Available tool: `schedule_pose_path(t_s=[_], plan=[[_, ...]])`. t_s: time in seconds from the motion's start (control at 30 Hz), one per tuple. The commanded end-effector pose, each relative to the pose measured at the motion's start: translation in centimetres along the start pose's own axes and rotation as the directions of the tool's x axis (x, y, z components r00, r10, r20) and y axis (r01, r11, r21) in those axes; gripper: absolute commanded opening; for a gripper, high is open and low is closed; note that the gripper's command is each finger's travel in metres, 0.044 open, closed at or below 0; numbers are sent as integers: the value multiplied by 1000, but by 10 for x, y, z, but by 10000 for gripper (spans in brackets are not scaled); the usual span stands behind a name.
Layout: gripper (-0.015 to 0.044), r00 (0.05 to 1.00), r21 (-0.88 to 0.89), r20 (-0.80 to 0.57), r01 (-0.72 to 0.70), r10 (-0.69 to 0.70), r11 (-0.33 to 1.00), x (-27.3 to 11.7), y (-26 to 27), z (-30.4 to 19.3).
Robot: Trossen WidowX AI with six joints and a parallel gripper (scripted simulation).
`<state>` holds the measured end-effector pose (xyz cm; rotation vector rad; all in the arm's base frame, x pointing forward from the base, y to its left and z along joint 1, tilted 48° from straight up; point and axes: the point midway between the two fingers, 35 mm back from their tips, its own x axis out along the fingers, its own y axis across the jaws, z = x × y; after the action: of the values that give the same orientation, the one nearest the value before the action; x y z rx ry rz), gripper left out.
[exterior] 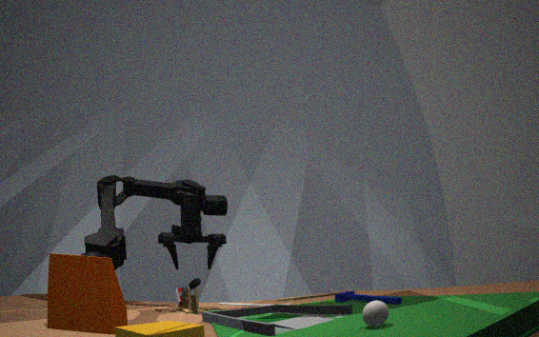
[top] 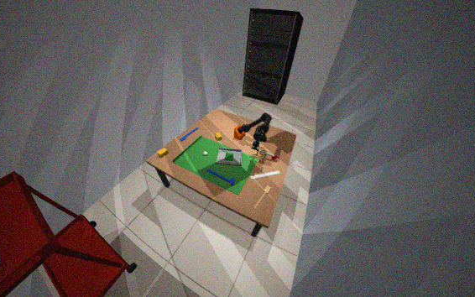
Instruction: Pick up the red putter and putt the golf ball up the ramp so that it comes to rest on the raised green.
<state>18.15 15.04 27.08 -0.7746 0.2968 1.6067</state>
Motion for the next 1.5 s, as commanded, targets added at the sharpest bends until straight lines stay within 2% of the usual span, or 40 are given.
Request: schedule_pose_path(t_s=[0.0, 0.63, 1.27, 1.47], plan=[[440, 1000, -21, 7, -26, 26, 999, 0, -1, -24], [440, 1000, -23, 9, -24, 24, 999, 45, 0, -23], [440, 1000, -24, 11, -23, 23, 999, 69, 1, -24], [282, 1000, -25, 15, -25, 25, 999, 66, 0, -23]])
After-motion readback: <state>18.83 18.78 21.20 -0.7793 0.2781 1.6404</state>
